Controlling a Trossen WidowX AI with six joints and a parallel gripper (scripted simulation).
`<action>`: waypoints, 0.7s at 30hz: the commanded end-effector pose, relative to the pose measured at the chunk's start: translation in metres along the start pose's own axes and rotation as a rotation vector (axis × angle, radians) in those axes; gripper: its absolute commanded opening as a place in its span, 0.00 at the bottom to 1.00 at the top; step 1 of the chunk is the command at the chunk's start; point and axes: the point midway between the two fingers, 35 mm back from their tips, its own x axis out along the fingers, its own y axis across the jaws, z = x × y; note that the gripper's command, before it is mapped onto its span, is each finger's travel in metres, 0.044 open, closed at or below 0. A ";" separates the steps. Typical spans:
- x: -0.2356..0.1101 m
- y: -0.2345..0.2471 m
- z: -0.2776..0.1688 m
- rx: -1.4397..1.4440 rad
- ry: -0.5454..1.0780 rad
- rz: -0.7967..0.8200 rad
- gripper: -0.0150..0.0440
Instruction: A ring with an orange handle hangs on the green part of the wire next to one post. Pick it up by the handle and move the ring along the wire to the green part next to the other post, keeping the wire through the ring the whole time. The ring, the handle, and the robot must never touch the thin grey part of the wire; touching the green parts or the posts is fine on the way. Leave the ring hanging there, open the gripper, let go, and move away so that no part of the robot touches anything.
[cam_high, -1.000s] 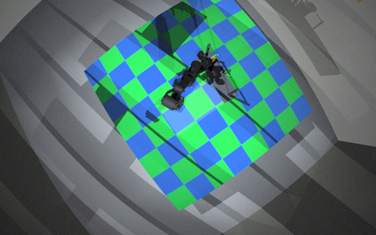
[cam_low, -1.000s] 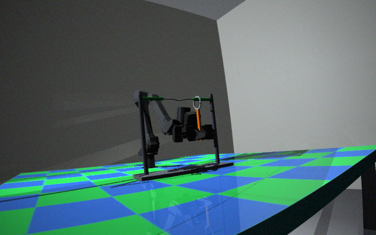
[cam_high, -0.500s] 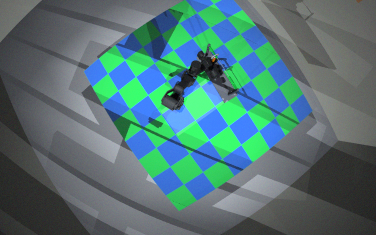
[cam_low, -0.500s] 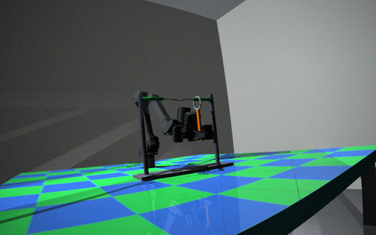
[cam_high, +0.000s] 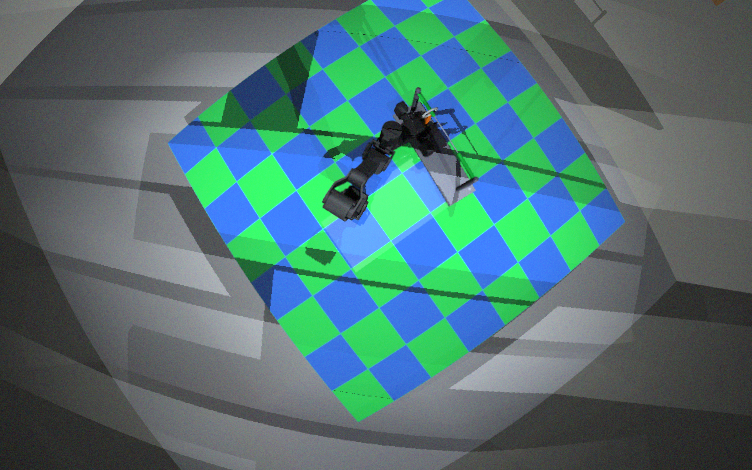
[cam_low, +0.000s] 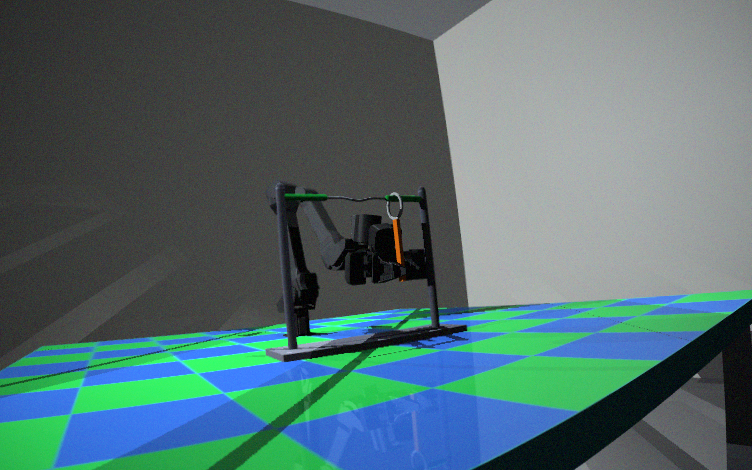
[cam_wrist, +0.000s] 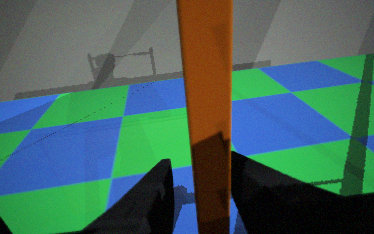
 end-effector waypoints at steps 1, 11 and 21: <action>-0.004 0.000 0.001 0.001 -0.001 -0.003 0.53; -0.030 0.001 0.001 0.004 0.002 -0.005 0.53; -0.049 -0.001 -0.001 0.006 0.004 -0.007 0.53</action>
